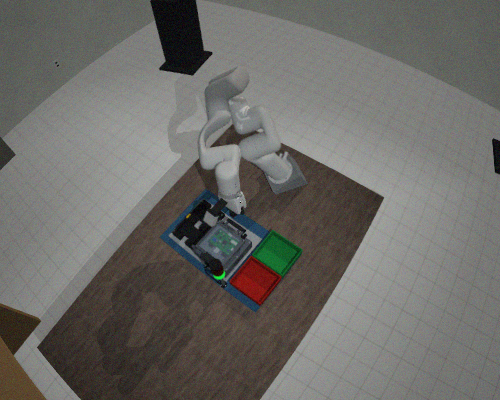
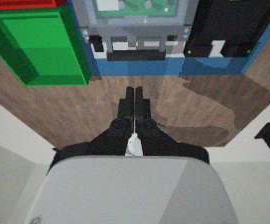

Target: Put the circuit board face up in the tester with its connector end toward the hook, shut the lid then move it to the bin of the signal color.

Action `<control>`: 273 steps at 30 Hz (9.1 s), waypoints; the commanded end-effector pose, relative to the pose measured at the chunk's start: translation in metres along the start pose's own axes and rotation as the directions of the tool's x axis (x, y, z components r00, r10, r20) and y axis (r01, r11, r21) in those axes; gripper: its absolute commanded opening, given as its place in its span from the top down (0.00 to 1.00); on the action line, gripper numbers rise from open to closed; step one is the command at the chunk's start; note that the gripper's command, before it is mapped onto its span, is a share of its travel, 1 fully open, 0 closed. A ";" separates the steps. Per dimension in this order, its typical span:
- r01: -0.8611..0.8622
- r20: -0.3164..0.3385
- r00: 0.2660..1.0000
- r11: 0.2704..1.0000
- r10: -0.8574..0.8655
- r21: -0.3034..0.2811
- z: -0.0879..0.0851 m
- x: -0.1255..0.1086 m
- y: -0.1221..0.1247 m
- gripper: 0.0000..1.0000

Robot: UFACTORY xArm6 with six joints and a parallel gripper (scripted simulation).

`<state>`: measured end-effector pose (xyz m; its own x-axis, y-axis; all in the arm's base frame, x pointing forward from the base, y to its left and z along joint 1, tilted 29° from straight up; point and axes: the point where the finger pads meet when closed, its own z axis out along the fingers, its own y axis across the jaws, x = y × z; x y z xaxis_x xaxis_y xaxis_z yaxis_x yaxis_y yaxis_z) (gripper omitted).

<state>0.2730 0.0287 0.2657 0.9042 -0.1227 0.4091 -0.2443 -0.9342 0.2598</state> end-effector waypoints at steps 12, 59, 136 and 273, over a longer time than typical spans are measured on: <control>-0.001 -0.002 1.000 1.000 0.001 0.002 -0.001 0.001 0.000 1.00; -0.001 -0.002 1.000 1.000 0.001 0.002 0.014 0.000 -0.064 1.00; -0.001 -0.002 1.000 1.000 0.001 0.002 0.097 0.002 -0.065 1.00; 1.000 -0.002 0.003 0.003 -1.000 -0.002 0.039 0.002 -0.064 1.00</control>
<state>0.3032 0.0752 0.2144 0.2611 0.9313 -0.2540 0.8992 -0.1389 0.4150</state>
